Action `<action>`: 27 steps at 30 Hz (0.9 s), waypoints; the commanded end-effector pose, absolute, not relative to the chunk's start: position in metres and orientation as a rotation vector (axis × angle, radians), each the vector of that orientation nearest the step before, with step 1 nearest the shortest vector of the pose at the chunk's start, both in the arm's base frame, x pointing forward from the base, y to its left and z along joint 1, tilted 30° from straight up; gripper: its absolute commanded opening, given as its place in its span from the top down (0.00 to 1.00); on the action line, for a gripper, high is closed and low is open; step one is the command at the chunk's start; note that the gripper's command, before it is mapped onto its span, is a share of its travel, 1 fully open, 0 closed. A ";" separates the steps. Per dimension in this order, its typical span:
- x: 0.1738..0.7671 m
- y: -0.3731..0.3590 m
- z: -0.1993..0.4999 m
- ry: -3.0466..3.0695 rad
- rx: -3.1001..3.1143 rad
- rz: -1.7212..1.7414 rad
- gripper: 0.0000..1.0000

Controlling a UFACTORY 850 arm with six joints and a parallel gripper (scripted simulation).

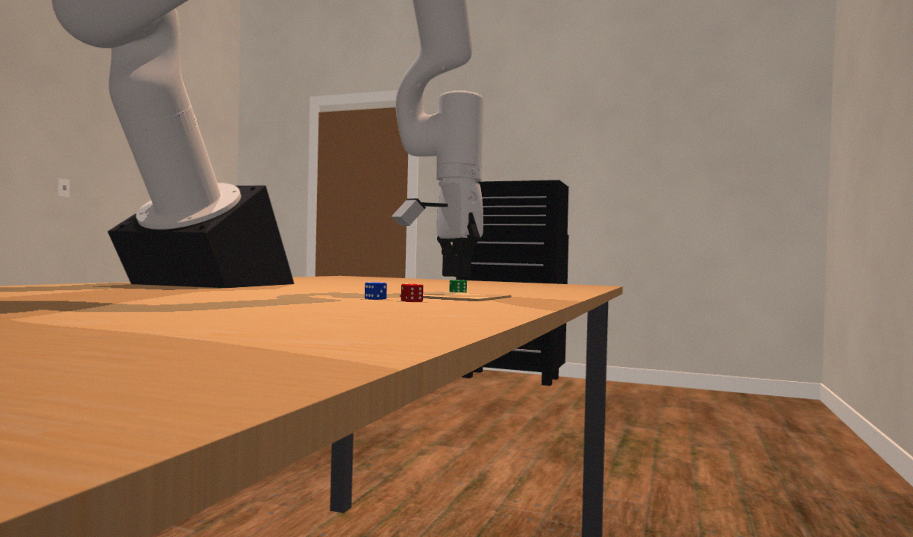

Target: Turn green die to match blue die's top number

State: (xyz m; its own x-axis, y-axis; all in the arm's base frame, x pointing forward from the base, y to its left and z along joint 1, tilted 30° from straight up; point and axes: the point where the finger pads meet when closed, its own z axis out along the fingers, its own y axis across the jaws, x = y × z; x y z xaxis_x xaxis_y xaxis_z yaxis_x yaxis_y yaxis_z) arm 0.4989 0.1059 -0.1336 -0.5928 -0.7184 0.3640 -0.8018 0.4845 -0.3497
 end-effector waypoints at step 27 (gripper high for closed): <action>0.502 0.094 -0.155 -2.559 1.323 0.739 0.58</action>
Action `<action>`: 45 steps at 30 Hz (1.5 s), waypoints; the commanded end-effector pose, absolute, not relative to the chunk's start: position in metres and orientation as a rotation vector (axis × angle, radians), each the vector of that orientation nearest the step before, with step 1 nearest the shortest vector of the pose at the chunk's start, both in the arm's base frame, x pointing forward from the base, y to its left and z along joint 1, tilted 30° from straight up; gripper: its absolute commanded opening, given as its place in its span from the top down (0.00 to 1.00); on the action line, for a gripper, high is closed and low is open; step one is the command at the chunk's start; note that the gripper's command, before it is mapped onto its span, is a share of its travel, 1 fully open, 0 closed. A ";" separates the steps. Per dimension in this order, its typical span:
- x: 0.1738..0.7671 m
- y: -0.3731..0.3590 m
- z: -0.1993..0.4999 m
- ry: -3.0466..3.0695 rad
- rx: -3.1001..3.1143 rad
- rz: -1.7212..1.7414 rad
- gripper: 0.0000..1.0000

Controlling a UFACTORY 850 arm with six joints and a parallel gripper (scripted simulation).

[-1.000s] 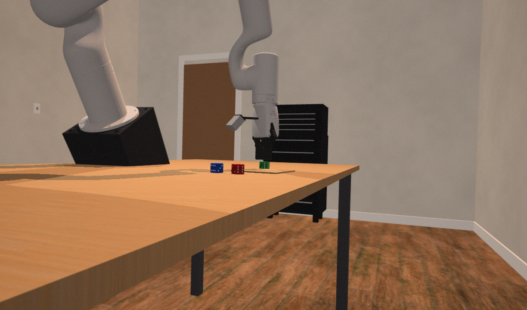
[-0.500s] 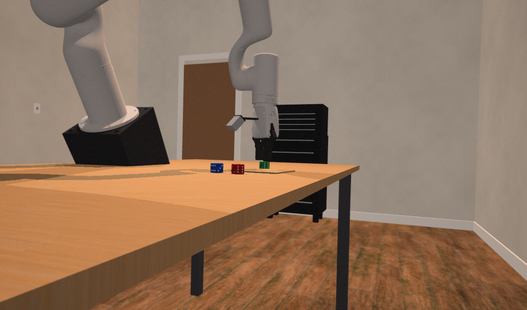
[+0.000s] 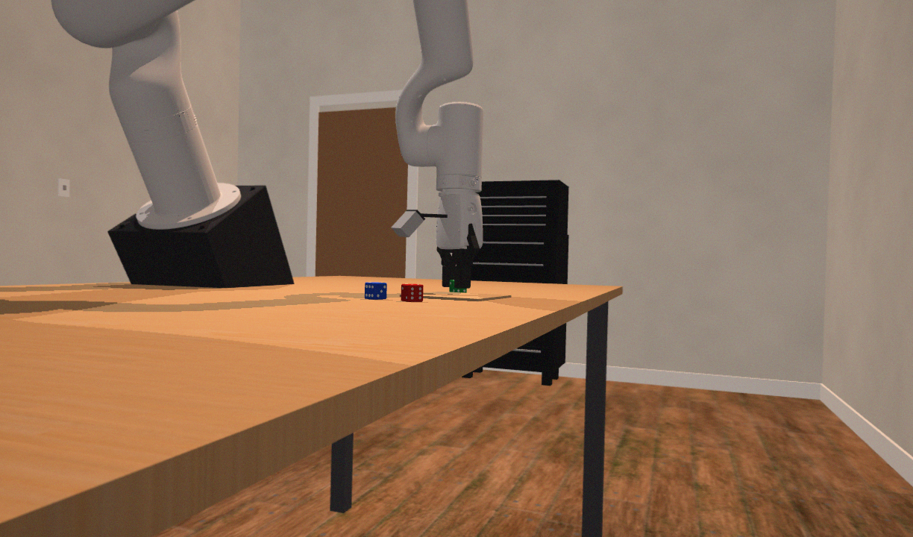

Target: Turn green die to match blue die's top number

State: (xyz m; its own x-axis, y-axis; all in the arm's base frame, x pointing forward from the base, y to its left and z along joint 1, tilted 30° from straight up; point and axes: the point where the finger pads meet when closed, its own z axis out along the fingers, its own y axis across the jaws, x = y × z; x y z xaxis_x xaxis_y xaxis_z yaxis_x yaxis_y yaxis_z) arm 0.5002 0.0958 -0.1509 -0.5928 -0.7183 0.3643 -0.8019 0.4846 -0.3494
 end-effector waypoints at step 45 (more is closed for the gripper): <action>0.502 0.092 -0.158 -2.559 1.323 0.739 0.79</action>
